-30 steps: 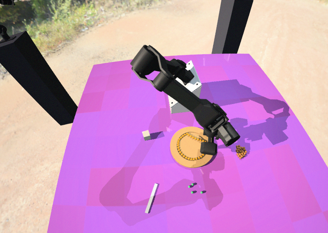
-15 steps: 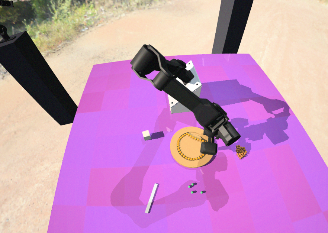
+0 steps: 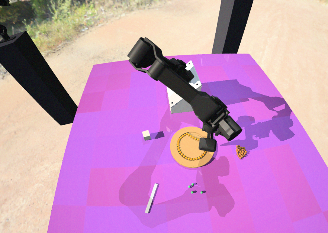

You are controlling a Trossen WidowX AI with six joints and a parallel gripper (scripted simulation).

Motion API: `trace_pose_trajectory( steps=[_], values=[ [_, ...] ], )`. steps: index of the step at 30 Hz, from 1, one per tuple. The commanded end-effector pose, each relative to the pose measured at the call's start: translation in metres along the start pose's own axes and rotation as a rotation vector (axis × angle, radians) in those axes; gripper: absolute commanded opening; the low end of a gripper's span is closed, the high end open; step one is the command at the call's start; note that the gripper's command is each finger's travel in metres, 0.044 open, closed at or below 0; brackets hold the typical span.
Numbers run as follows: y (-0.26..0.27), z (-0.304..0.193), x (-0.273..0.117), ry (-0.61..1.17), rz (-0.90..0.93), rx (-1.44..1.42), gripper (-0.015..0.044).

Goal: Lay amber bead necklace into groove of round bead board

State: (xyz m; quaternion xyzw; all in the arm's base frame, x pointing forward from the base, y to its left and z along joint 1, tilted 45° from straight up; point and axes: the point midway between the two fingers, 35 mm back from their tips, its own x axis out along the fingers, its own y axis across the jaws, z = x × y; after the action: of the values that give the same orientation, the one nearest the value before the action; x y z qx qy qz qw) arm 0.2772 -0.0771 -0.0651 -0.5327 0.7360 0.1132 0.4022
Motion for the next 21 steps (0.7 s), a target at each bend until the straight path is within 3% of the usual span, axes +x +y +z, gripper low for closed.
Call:
trace_pose_trajectory(
  steps=[1,4,21],
  values=[
    [0.001,-0.002,0.000,-0.001,0.009,0.008,0.0178],
    [0.001,-0.003,0.011,0.000,0.009,0.008,0.0120],
    [0.000,-0.002,0.024,-0.003,0.005,0.010,0.0120]
  ],
)
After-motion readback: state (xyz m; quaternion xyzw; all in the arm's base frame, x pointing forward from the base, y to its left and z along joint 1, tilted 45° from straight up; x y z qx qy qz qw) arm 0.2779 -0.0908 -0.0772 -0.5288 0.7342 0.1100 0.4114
